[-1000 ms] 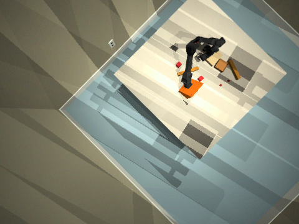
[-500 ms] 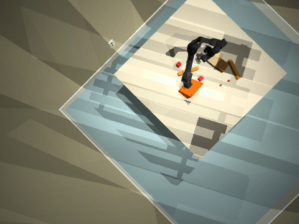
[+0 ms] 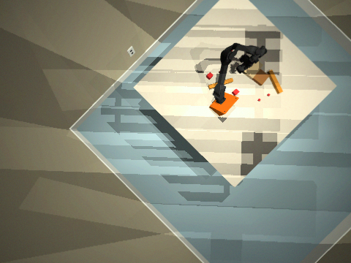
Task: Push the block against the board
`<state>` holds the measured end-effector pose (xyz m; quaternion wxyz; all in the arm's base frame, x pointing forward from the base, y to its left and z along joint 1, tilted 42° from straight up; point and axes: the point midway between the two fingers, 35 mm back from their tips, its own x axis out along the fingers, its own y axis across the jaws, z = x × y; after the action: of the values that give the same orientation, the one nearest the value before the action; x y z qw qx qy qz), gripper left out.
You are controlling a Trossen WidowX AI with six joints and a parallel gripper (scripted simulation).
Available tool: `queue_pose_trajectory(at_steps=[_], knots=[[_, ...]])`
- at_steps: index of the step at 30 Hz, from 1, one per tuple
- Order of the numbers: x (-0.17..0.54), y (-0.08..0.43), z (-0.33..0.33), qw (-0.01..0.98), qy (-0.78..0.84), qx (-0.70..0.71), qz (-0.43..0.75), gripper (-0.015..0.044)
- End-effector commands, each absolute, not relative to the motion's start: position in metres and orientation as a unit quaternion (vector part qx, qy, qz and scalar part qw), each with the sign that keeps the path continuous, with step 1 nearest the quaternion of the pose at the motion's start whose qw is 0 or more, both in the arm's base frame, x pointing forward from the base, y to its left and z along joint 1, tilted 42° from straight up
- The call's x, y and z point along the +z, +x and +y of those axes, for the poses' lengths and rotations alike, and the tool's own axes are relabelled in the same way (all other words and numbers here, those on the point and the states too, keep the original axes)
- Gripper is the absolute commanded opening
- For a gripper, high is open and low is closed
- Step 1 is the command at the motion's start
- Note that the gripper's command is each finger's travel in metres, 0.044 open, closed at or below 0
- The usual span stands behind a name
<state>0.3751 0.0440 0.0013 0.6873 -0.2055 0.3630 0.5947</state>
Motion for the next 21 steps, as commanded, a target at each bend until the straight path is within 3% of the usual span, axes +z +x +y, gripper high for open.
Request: queue_pose_trajectory(at_steps=[1,21], knots=[[0.003,0.377,0.05,0.685,-0.205,0.596,0.366,0.0],[0.024,0.385,0.074,0.685,-0.204,0.597,0.365,0.0]])
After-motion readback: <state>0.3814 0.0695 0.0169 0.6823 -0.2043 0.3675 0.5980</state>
